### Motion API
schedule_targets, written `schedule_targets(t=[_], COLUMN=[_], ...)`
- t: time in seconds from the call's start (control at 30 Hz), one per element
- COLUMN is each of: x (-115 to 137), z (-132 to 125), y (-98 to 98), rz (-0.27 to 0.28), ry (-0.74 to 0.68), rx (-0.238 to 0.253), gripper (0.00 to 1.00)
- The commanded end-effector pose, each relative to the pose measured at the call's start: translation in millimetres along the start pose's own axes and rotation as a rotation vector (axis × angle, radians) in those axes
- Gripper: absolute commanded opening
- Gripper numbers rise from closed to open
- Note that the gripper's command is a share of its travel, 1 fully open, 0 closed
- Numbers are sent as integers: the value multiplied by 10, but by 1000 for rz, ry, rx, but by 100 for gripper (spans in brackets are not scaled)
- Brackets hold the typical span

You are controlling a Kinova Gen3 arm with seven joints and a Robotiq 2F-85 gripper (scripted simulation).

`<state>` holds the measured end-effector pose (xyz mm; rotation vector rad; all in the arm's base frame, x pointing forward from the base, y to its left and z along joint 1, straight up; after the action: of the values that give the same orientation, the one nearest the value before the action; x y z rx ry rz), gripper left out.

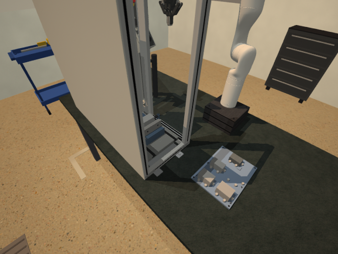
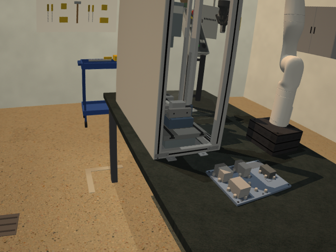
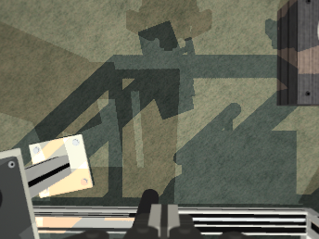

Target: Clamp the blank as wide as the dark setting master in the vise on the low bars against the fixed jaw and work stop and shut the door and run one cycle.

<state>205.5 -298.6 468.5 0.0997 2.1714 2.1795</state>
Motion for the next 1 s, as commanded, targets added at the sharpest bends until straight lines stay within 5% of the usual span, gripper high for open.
schedule_targets(t=[0.0,0.1,0.13,0.97], x=[0,0,0,0], z=[-1,-1,-1,-1], y=[5,5,5,5], rz=[-1,-1,-1,-1], ry=[4,4,3,3], rx=[0,0,0,0], gripper=[10,10,80,80])
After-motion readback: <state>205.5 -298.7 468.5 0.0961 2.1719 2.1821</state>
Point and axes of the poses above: the point where the finger pads meet when closed, its own y axis back along the fingers, its own z axis across the jaws, x = y × z, the point moved 7 cm from there along y, back along the fingers, and after that the axes turned 6 degrees about -y, right-handed, at the moved point
